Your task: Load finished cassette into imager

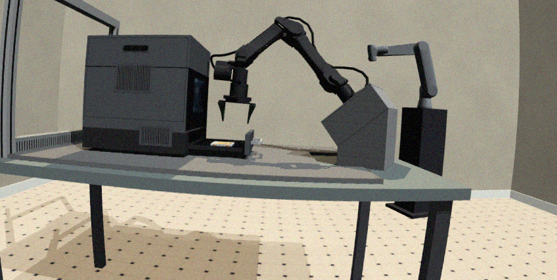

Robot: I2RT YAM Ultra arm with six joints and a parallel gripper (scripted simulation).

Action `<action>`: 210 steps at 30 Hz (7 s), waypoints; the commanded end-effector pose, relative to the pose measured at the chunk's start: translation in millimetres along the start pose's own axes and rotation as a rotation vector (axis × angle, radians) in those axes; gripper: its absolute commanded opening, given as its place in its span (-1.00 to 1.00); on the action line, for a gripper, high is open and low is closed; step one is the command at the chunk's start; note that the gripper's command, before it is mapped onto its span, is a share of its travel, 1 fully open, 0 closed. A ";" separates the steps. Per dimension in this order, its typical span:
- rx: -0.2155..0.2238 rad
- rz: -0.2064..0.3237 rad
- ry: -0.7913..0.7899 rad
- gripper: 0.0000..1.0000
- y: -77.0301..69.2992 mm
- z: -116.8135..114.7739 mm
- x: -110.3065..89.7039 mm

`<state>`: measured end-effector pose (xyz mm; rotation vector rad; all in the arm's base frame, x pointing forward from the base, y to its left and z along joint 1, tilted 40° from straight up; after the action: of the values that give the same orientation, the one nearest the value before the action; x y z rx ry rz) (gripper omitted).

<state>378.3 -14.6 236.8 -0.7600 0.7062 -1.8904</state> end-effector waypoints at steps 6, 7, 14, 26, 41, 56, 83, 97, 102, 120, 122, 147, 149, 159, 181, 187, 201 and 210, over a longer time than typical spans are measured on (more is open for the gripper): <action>0.028 0.005 -0.003 1.00 -20.0 -8.8 -1.1; 0.026 0.004 -0.004 1.00 -20.7 -10.1 -0.9; 0.025 0.004 -0.005 1.00 -24.2 -15.9 0.2; 0.025 0.004 -0.005 1.00 -32.5 -29.1 2.8; 0.026 0.004 -0.004 1.00 -41.9 -43.0 5.5; 0.024 0.003 -0.005 1.00 -50.7 -57.8 8.3; 0.053 0.014 0.011 1.00 -61.0 -52.3 9.4; 0.053 0.014 0.011 1.00 -61.0 -52.3 9.4; 0.053 0.014 0.011 1.00 -61.0 -52.3 9.4; 0.004 0.010 -0.487 -0.30 -71.6 -128.3 21.1; 0.001 0.011 -0.553 -0.30 -74.1 -137.5 22.7; -0.029 0.033 -1.314 -0.30 -84.6 -156.4 22.5; -0.021 0.034 -1.342 -0.30 -86.4 -155.8 23.2; -0.010 0.028 -1.564 -0.30 -90.3 -153.5 25.6; -0.003 0.026 -1.554 -0.30 -89.9 -152.2 25.2; -0.003 0.026 -1.554 -0.30 -89.9 -152.2 25.2; -0.061 0.024 -1.681 -0.30 -62.2 -158.3 22.2; -0.040 -0.024 -1.976 -0.30 -23.2 -140.7 18.0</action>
<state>234.4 3.6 170.0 -1.9916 -0.3777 -0.4883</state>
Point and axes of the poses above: the point where the finger pads meet when closed, its own y axis out along the fingers, its own z axis across the jaws, x = y × z, the point moved 7 cm from there along -y, back along the fingers, and after that the axes turned 10 degrees about y, right-handed, at the moved point
